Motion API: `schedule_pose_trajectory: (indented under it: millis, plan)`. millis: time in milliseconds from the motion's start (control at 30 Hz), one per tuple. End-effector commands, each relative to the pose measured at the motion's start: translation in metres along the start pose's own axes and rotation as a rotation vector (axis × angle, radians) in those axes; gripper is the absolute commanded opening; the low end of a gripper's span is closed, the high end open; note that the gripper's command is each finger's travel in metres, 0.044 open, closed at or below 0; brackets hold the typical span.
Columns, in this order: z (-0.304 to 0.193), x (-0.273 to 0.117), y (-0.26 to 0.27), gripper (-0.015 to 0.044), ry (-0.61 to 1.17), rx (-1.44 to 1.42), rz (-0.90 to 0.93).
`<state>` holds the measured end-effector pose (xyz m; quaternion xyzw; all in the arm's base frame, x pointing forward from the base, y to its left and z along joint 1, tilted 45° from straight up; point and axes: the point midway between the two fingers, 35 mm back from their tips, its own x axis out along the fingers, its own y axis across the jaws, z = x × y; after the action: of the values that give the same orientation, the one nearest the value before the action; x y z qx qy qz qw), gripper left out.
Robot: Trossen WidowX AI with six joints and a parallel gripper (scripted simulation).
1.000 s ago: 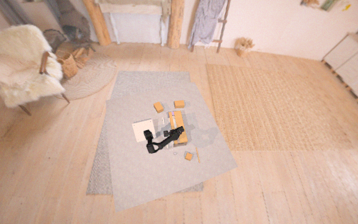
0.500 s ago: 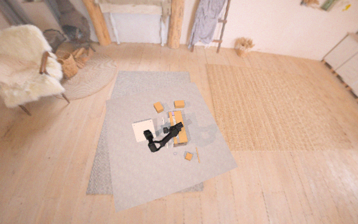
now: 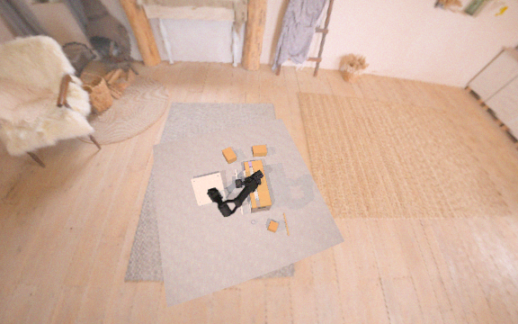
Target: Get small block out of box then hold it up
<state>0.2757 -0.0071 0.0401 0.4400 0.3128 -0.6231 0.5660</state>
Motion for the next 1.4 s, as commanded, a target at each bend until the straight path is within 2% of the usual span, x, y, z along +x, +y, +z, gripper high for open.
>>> schedule_pose_trajectory:
  millis: [0,1033,1367]
  plan:
    - [-0.010,0.006,-0.001,0.0400,-0.001,-0.003,-0.009]
    - [-0.094,0.035,-0.002,0.0400,0.005,-0.001,-0.008]
    - [-0.101,0.030,-0.001,0.0400,0.005,-0.002,-0.008]
